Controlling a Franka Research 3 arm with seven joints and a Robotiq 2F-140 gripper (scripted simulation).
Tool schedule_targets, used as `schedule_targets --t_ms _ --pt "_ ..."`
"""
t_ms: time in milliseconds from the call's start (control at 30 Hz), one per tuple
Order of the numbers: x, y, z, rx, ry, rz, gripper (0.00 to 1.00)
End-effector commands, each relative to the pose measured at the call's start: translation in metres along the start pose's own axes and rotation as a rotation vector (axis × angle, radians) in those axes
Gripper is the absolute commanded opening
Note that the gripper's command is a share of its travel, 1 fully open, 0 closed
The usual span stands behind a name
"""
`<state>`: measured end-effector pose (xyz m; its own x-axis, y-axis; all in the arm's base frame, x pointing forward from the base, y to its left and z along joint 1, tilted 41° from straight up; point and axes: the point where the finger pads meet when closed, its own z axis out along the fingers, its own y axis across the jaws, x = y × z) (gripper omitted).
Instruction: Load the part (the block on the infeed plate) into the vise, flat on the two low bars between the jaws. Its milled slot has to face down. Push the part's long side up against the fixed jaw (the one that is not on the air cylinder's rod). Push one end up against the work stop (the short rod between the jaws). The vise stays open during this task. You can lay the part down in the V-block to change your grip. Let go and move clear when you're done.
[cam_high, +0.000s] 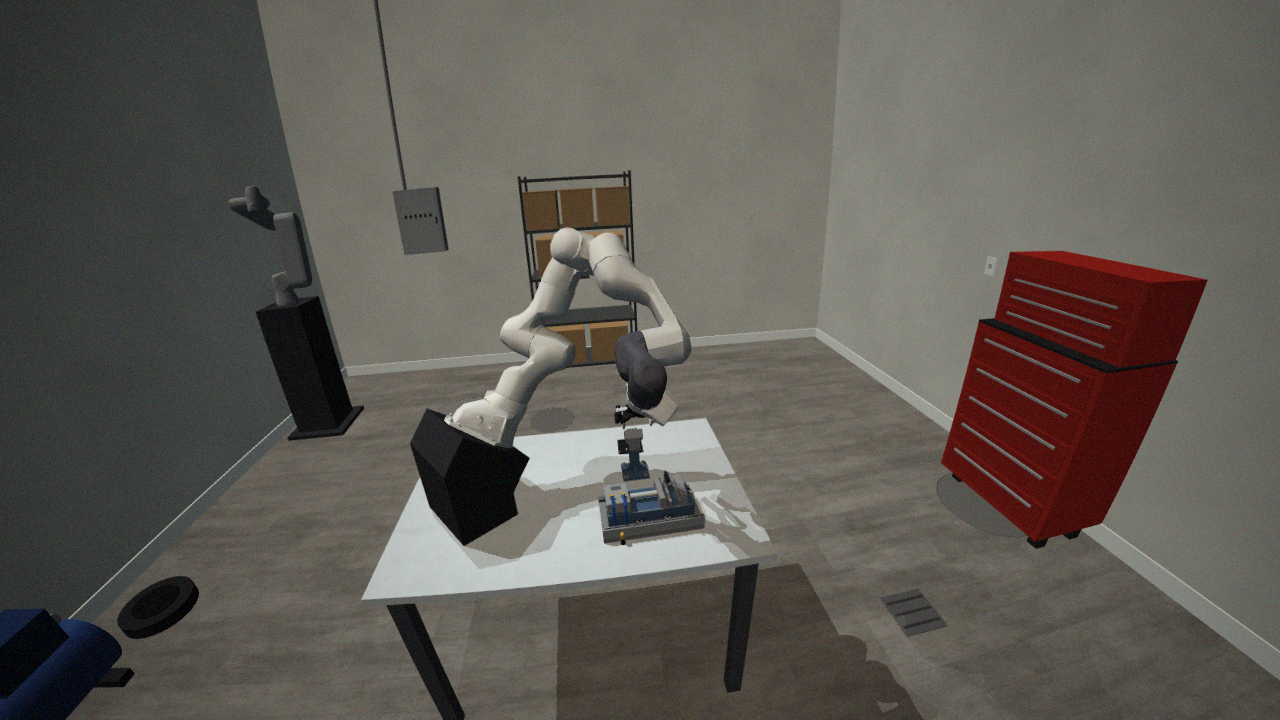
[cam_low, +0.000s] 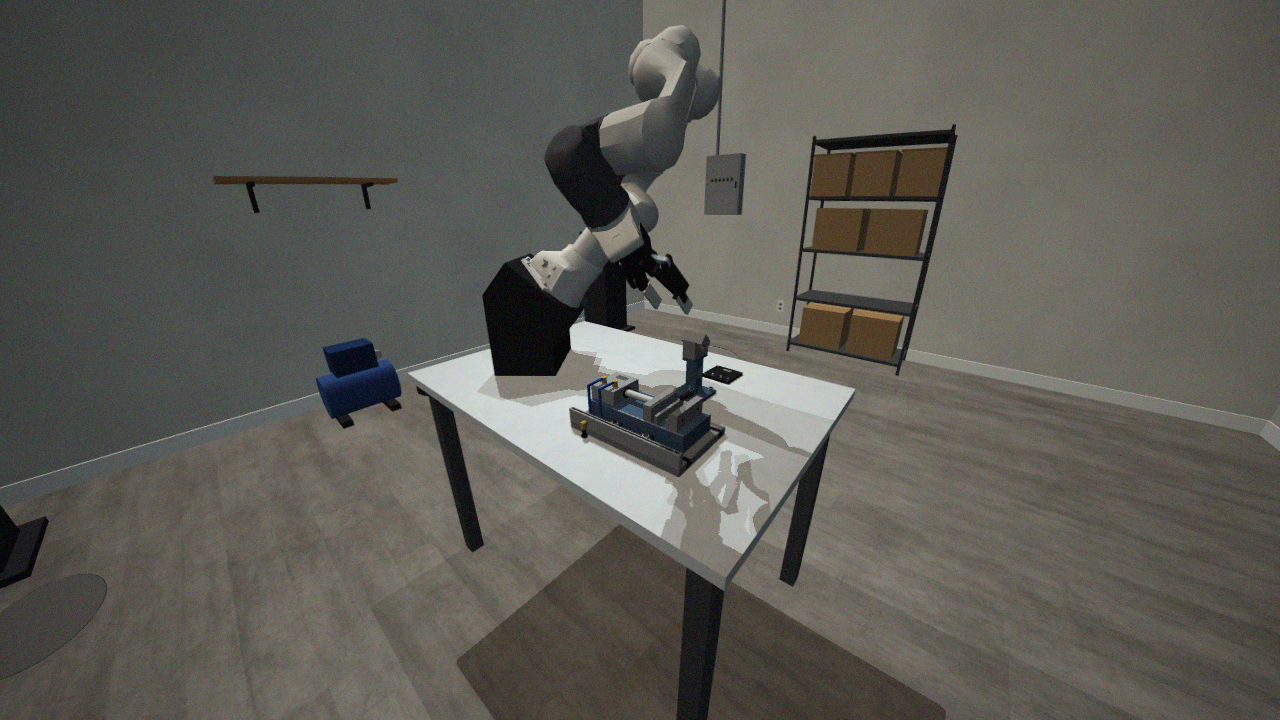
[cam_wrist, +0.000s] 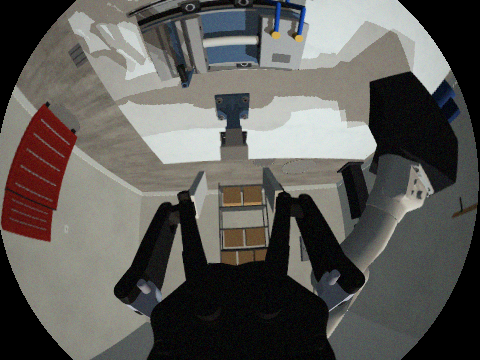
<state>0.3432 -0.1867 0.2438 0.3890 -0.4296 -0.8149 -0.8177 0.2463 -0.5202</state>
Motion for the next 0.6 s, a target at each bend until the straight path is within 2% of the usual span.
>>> schedule_targets --t_ms 0,567 --pt "-0.0013 0.0013 -0.0016 -0.004 -0.005 0.009 0.51" --pt "-0.0013 0.0013 -0.0061 -0.004 -0.005 0.009 0.51"
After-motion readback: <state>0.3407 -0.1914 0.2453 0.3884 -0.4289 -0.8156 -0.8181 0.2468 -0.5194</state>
